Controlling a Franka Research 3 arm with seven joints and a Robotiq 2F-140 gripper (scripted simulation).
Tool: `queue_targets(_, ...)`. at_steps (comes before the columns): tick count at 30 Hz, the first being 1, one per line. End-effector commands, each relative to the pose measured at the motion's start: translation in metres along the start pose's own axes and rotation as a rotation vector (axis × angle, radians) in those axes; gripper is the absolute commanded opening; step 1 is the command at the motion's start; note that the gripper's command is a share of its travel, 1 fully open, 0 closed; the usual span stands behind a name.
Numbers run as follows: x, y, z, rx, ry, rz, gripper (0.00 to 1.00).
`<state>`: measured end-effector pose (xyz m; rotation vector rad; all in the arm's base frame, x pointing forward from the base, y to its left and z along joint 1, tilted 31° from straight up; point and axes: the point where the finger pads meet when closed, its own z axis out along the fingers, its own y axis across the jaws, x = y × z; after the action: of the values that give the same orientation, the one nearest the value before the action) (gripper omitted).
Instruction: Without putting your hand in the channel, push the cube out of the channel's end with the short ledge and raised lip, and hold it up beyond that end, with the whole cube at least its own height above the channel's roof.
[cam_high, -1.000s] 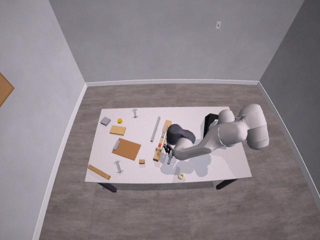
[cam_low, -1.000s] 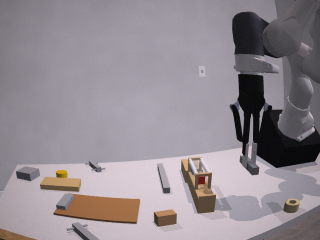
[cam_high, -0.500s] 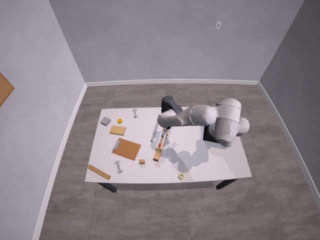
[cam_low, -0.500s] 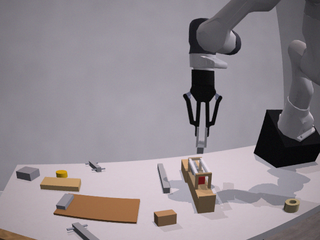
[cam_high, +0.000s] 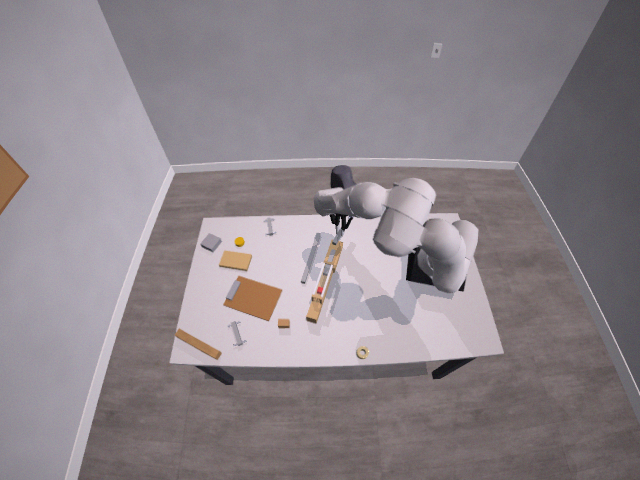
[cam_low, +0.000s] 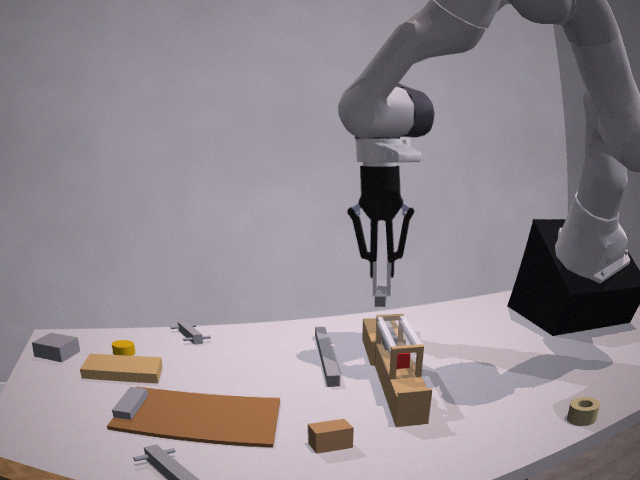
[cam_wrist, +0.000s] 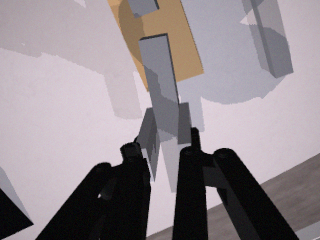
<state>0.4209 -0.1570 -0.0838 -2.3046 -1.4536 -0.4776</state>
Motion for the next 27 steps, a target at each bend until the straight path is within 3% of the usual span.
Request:
queue_targets(1,0.006,0.007,0.009,-0.018,0.037,-0.177,0.0)
queue_targets(15,0.006,0.008,0.029,-0.018,0.037,-0.177,0.0)
queue_targets(27,0.007,0.008,0.036,-0.018,0.037,-0.177,0.0)
